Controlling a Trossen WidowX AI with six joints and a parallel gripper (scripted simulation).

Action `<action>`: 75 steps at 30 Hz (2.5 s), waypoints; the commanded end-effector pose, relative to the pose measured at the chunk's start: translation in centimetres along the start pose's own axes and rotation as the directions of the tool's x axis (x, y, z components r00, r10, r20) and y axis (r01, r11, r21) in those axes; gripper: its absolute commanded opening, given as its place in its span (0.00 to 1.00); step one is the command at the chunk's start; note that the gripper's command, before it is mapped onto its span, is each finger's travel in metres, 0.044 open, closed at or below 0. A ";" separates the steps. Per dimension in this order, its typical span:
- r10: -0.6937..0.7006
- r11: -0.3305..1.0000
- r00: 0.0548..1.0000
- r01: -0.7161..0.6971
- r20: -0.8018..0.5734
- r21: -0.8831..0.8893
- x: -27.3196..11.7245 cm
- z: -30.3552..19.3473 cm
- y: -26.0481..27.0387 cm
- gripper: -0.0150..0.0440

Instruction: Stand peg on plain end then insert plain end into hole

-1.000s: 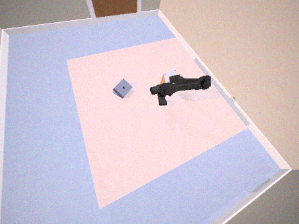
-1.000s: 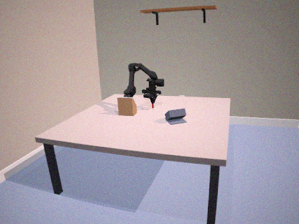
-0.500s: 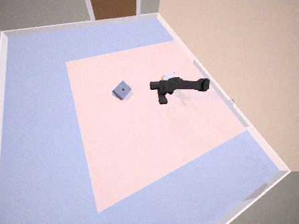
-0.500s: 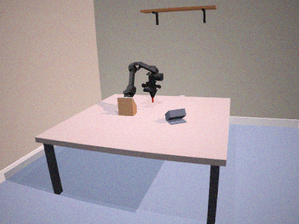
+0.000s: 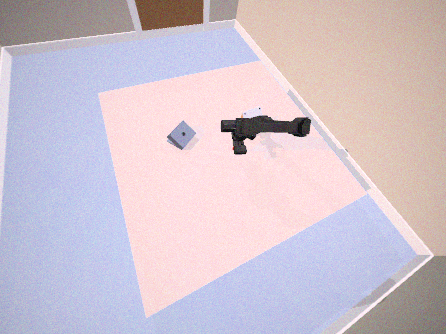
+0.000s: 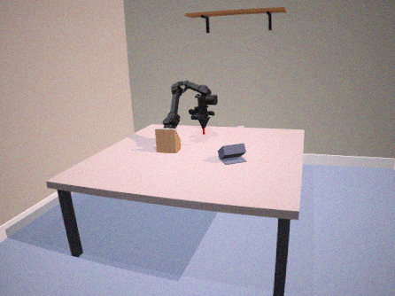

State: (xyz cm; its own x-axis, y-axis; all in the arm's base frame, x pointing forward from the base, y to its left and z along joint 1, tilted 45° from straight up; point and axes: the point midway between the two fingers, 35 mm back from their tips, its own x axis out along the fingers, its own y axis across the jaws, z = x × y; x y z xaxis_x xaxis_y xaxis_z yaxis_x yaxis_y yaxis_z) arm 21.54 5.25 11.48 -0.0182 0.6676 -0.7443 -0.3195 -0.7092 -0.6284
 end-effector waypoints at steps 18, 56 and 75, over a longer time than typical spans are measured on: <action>0.068 0.998 0.994 -0.067 -0.083 0.016 -0.7 -4.5 1.1 0.25; 0.183 0.983 0.953 -0.171 -0.242 0.070 -2.2 -12.7 3.7 0.25; 0.238 0.971 0.916 -0.213 -0.323 0.110 -3.1 -16.8 5.2 0.25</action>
State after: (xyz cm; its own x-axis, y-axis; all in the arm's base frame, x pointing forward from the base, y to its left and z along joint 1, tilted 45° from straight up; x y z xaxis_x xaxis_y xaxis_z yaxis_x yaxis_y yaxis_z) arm 35.25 -3.85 6.88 0.2044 0.3843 -0.9003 -0.4034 -0.8049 -0.4352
